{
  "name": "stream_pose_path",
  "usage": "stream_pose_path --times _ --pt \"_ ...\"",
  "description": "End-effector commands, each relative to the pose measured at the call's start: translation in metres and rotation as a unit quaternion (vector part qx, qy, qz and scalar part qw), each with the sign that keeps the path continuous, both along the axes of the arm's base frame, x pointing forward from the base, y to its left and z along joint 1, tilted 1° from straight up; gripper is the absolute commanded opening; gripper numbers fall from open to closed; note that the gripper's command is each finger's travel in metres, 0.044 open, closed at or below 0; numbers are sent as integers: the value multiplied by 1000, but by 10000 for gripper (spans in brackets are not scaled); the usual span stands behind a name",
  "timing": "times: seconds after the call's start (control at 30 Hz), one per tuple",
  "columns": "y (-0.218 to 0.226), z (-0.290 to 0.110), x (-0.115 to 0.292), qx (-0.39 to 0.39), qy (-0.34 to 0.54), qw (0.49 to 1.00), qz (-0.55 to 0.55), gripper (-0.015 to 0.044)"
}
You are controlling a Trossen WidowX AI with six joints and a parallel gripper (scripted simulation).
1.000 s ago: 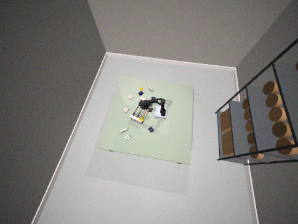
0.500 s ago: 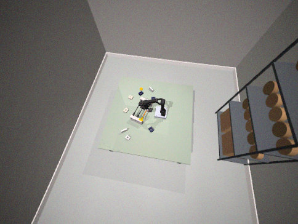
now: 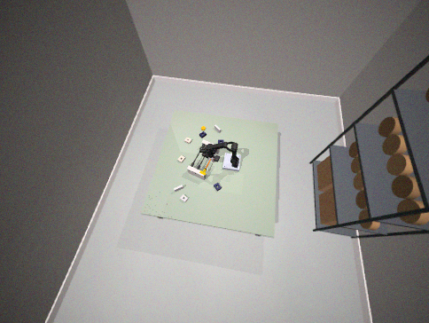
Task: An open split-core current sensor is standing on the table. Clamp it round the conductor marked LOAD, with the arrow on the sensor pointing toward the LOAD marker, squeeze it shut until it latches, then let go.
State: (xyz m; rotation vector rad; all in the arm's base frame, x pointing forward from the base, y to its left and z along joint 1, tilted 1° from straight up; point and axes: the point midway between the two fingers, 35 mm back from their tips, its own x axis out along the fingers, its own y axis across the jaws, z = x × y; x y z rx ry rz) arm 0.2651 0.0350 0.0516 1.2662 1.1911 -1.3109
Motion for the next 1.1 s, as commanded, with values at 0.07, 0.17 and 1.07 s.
stream_pose_path --times 0.07,0.17,1.07 --pt "0 5 0 0 -8 1000 0 0" --pt "0 9 0 -1 -16 1000 1 0" --pt "1 11 1 1 -19 1000 2 315"
